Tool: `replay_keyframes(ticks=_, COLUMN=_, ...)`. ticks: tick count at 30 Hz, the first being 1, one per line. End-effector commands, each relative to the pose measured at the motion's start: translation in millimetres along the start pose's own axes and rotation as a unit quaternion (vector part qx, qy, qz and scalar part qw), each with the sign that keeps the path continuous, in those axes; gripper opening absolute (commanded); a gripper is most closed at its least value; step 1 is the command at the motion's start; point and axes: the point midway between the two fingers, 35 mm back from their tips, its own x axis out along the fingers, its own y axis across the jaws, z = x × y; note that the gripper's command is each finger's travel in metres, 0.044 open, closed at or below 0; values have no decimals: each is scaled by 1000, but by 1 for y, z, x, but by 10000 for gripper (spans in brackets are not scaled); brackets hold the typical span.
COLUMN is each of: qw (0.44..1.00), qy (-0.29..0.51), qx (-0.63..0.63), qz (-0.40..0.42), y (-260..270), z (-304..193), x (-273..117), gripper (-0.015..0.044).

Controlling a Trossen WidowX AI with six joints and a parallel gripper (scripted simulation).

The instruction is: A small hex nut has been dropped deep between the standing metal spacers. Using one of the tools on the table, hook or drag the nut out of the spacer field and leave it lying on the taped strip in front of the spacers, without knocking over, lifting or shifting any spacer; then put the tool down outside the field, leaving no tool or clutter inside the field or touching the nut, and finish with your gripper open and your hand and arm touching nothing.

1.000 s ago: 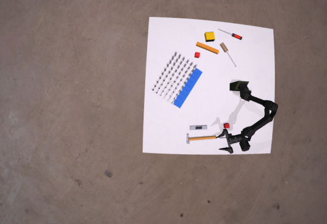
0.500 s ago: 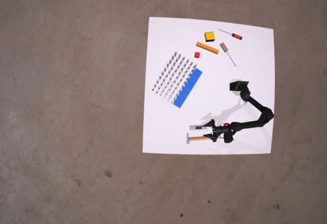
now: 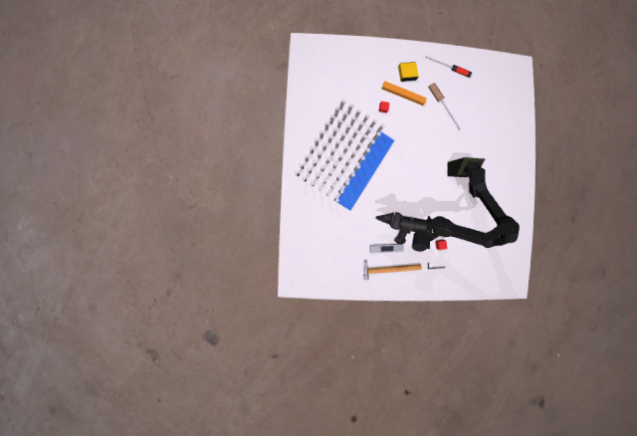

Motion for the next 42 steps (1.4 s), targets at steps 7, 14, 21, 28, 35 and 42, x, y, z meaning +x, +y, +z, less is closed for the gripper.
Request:
replay_keyframes(ticks=7, qw=915, qy=103, qx=389, qz=-19, y=-21, z=-132, x=36, gripper=440)
replay_keyframes(ticks=14, qw=856, qy=127, qx=500, qz=-40, y=-28, z=-171, x=38, gripper=440)
replay_keyframes(ticks=21, qw=856, qy=127, qx=500, qz=-40, y=-28, z=-171, x=38, gripper=440)
replay_keyframes(ticks=28, qw=856, qy=127, qx=500, qz=-40, y=-28, z=-171, x=38, gripper=440)
replay_keyframes(ticks=35, qw=856, qy=127, qx=500, qz=-40, y=-28, z=-171, x=38, gripper=440)
replay_keyframes(ticks=42, qw=856, qy=127, qx=500, qz=-40, y=-28, z=-171, x=38, gripper=440)
